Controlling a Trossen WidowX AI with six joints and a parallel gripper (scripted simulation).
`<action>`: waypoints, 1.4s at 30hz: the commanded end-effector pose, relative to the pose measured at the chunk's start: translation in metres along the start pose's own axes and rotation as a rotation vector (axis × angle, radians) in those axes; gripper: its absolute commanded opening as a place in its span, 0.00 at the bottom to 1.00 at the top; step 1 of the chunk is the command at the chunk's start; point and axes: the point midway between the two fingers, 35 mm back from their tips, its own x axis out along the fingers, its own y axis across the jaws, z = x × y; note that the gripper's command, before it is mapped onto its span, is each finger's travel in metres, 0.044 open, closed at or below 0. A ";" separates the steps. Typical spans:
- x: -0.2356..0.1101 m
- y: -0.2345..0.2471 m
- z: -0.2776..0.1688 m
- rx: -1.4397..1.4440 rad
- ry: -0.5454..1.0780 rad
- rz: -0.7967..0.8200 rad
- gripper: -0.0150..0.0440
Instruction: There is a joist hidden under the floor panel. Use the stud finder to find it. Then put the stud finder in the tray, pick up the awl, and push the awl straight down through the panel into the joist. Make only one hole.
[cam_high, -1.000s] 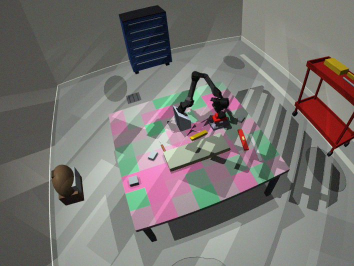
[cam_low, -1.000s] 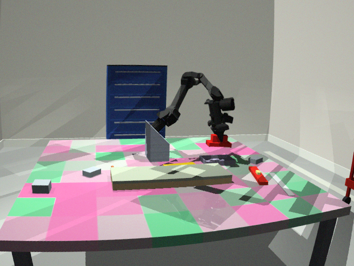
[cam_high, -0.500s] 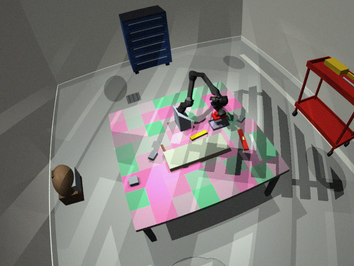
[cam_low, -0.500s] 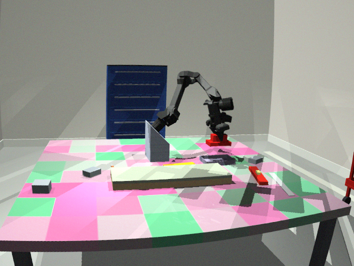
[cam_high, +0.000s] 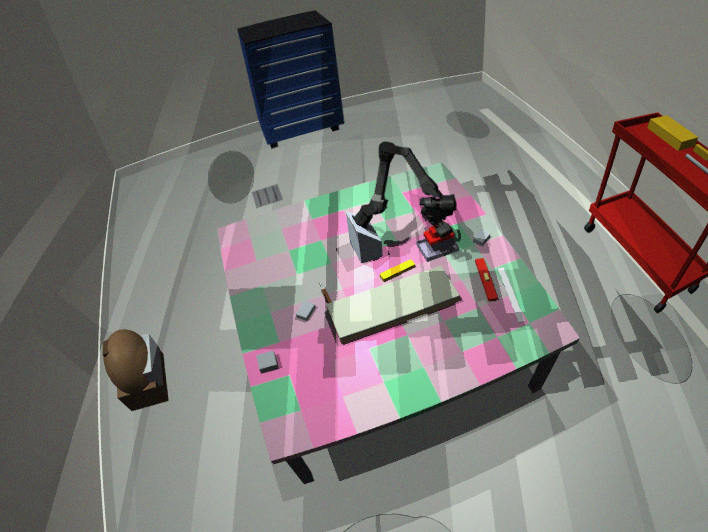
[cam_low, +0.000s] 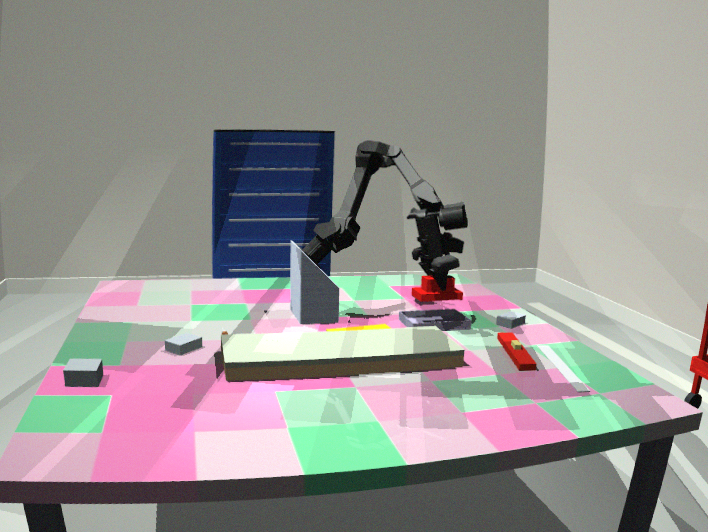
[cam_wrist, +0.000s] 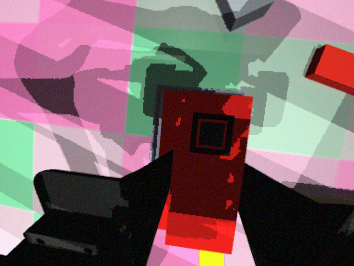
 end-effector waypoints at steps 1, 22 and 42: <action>0.008 -0.001 -0.003 0.011 0.004 0.000 0.25; 0.041 0.001 -0.012 0.013 -0.002 -0.001 0.25; 0.067 0.004 -0.019 0.015 -0.007 -0.001 0.25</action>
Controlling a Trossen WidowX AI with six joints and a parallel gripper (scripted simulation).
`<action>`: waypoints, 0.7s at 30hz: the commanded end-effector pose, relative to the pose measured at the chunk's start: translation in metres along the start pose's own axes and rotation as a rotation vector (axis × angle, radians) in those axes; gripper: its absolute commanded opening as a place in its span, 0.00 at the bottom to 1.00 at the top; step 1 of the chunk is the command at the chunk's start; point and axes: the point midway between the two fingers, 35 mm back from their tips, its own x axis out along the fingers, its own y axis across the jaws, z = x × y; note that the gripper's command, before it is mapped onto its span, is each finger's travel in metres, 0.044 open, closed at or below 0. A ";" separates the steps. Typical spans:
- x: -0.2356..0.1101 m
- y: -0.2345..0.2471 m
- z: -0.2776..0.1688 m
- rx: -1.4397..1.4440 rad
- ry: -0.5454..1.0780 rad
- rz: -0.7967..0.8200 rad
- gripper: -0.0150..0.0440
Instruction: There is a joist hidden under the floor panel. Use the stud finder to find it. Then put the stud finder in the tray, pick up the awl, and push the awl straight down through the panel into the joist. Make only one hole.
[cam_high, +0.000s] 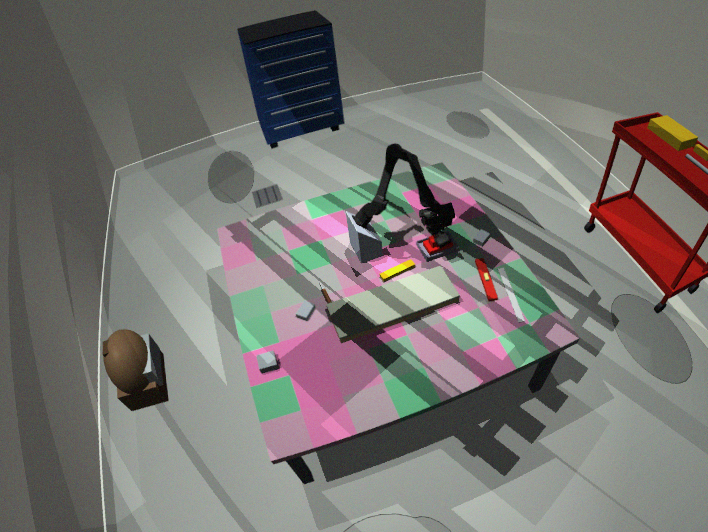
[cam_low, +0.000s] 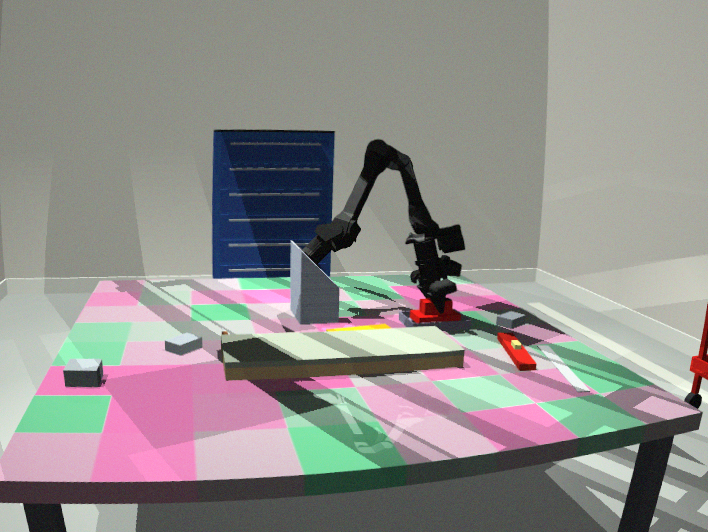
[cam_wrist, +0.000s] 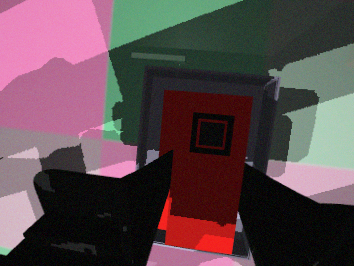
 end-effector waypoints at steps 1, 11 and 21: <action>0.006 0.000 -0.003 0.011 0.004 -0.001 0.25; 0.005 0.000 -0.002 0.003 0.002 0.001 0.39; 0.003 0.000 -0.002 0.002 0.003 0.001 0.83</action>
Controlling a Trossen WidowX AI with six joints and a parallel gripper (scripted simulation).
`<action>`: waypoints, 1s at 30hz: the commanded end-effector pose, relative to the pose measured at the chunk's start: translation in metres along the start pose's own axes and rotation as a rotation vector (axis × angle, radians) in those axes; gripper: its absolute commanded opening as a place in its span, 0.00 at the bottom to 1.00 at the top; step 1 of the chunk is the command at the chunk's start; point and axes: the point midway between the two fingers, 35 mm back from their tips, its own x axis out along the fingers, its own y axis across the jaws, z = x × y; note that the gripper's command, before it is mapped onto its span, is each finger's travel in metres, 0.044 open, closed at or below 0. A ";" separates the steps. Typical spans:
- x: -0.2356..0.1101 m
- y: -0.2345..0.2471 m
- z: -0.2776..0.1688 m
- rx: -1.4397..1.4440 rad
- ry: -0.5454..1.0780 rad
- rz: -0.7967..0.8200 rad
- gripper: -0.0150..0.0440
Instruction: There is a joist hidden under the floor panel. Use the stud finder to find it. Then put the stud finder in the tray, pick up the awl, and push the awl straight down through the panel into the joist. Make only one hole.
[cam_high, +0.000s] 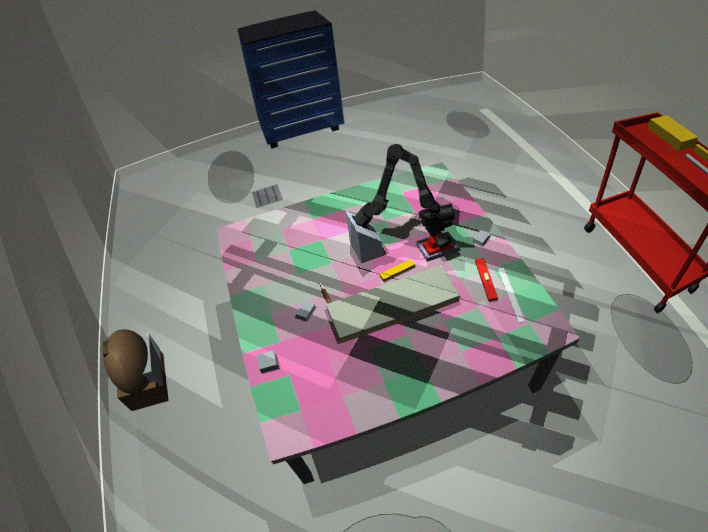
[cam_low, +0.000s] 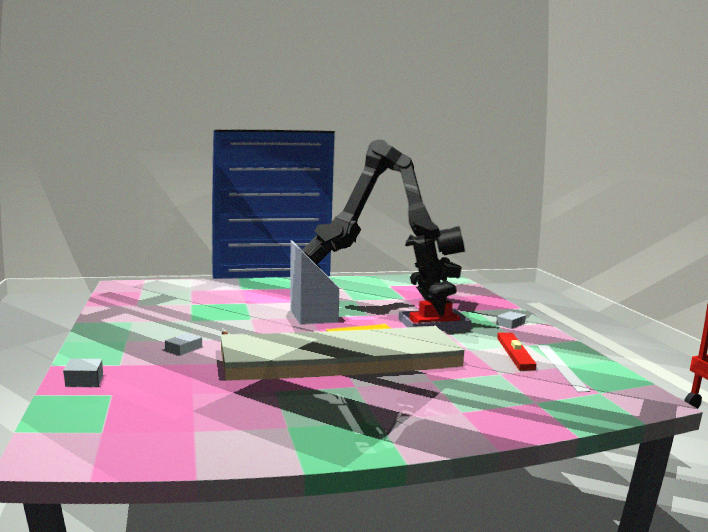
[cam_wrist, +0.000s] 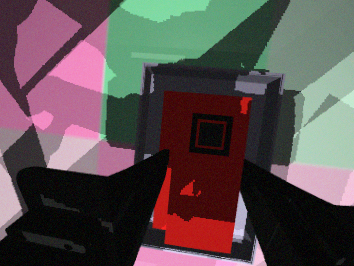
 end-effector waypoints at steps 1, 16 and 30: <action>-0.006 -0.002 0.002 -0.003 0.002 0.000 0.88; -0.077 -0.010 0.019 0.024 0.022 -0.012 1.00; -0.107 -0.163 -0.112 0.520 0.277 -0.240 1.00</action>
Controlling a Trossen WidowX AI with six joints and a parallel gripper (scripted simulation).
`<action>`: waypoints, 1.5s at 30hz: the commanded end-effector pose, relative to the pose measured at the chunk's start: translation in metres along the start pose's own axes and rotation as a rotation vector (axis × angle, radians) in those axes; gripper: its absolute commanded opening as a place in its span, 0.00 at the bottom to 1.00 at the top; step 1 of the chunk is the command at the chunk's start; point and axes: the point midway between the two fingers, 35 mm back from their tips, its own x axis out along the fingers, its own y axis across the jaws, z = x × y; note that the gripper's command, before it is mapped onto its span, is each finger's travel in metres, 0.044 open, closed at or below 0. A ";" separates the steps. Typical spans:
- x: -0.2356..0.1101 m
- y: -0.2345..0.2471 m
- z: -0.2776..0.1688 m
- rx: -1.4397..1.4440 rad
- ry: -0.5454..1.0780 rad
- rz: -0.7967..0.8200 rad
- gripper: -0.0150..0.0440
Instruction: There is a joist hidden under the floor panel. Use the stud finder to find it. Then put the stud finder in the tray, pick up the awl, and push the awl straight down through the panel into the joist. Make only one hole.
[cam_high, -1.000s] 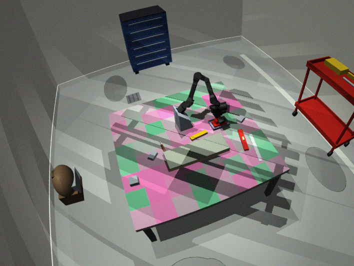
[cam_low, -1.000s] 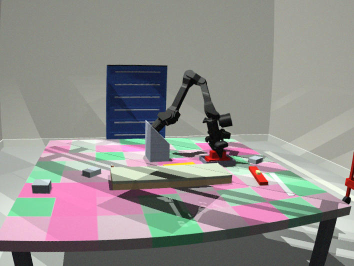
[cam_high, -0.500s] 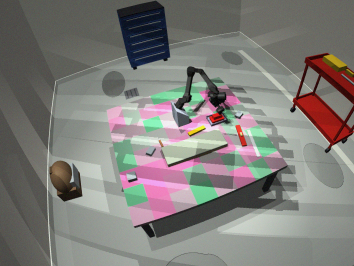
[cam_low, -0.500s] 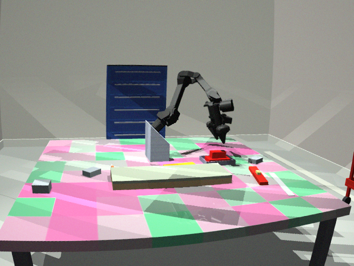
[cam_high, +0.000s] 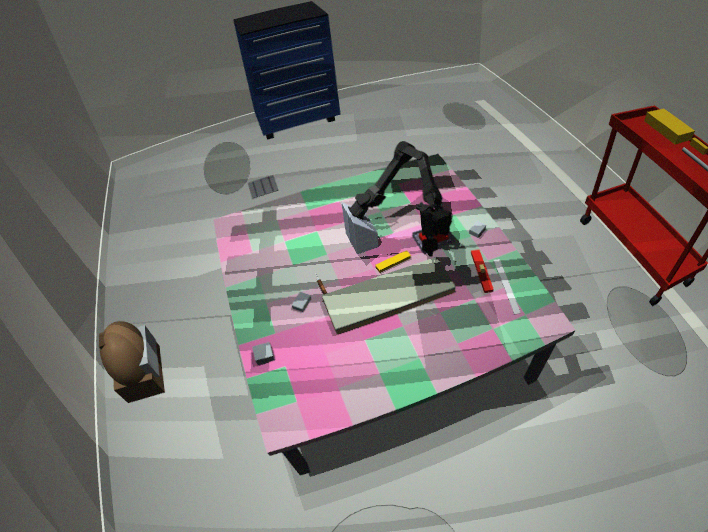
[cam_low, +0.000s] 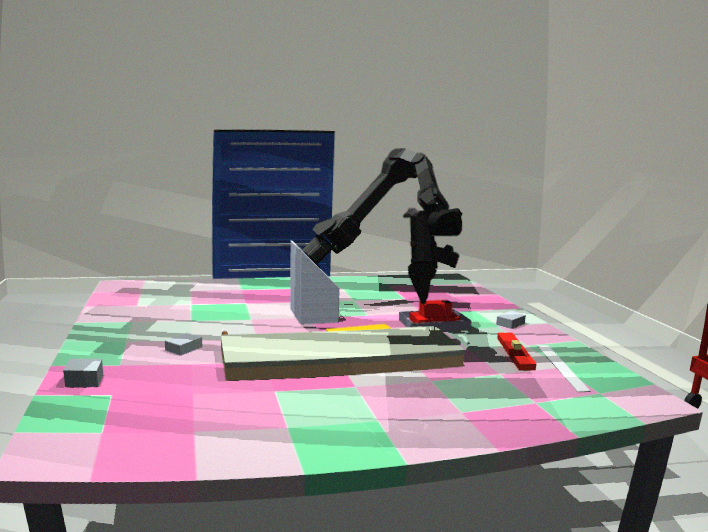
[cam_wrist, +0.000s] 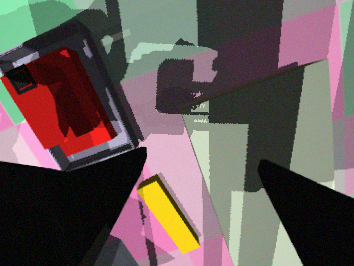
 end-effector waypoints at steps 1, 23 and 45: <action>0.006 -0.061 -0.040 0.154 0.084 -0.044 1.00; 0.005 -0.194 -0.343 0.880 0.257 -0.011 1.00; 0.021 -0.160 -0.445 1.089 0.231 0.072 1.00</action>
